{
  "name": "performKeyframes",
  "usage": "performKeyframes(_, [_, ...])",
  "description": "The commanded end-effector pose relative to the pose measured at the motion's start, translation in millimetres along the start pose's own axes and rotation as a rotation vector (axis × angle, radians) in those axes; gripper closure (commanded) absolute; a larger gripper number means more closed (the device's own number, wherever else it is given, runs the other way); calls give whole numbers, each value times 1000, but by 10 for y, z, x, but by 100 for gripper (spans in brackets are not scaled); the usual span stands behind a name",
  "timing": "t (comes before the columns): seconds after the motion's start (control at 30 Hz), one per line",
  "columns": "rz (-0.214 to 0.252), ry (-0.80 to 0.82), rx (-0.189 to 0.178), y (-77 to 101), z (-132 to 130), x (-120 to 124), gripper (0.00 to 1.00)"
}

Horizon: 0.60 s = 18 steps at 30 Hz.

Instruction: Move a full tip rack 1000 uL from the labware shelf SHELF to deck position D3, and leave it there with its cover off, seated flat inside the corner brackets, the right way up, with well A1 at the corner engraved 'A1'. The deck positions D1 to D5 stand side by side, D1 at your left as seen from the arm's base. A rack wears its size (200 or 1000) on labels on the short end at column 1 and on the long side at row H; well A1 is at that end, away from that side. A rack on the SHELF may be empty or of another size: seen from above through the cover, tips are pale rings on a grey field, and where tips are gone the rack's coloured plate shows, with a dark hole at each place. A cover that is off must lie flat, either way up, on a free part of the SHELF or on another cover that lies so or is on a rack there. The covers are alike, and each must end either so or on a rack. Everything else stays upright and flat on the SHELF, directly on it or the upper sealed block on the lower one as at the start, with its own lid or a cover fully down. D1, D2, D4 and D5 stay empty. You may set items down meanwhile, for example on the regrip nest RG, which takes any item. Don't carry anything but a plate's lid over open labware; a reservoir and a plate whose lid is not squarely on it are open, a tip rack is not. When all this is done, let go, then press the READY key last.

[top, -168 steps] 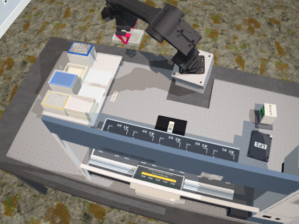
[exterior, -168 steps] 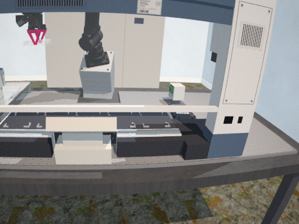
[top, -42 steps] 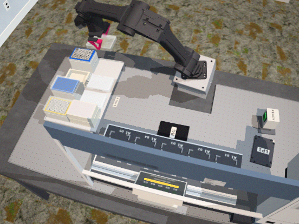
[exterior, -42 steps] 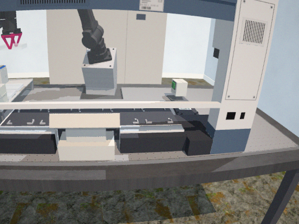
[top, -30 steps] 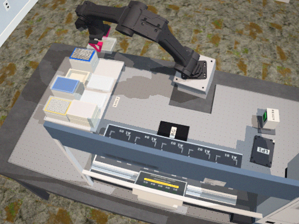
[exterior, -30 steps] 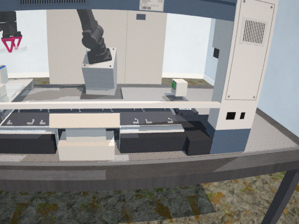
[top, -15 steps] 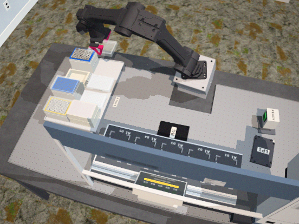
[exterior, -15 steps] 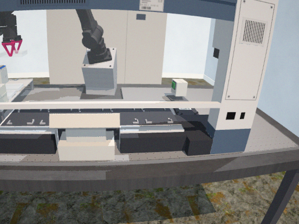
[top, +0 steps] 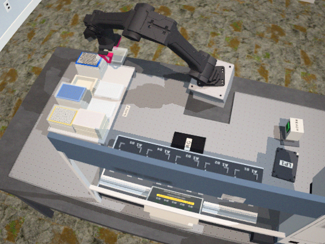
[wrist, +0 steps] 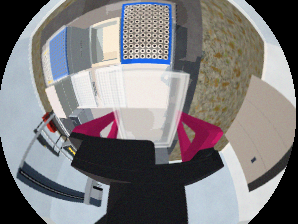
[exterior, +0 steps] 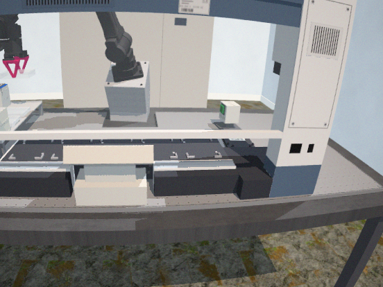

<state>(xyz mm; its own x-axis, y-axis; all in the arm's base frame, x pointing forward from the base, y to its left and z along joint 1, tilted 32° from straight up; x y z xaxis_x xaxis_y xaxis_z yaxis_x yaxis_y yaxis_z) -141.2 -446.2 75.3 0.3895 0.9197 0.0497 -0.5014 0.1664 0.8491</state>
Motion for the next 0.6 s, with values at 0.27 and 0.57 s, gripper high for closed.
performKeyframes(0.27, [-1, -6, -2, -231, 38, -11, 100])
performKeyframes(0.57, [0, -6, -2, -349, 38, -10, 100])
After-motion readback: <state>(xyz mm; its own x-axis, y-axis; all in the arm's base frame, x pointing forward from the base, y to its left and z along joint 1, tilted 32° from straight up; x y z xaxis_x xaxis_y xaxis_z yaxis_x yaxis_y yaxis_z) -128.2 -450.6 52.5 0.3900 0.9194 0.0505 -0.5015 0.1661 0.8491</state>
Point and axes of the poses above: the point where the finger pads meet when closed, its own y axis back along the fingers, its own z axis across the jaws, x = y × z, the point moved 6 cm from there along y, back along the fingers, and after that the axes turned 15 degrees about -y, right-handed, at the moved point
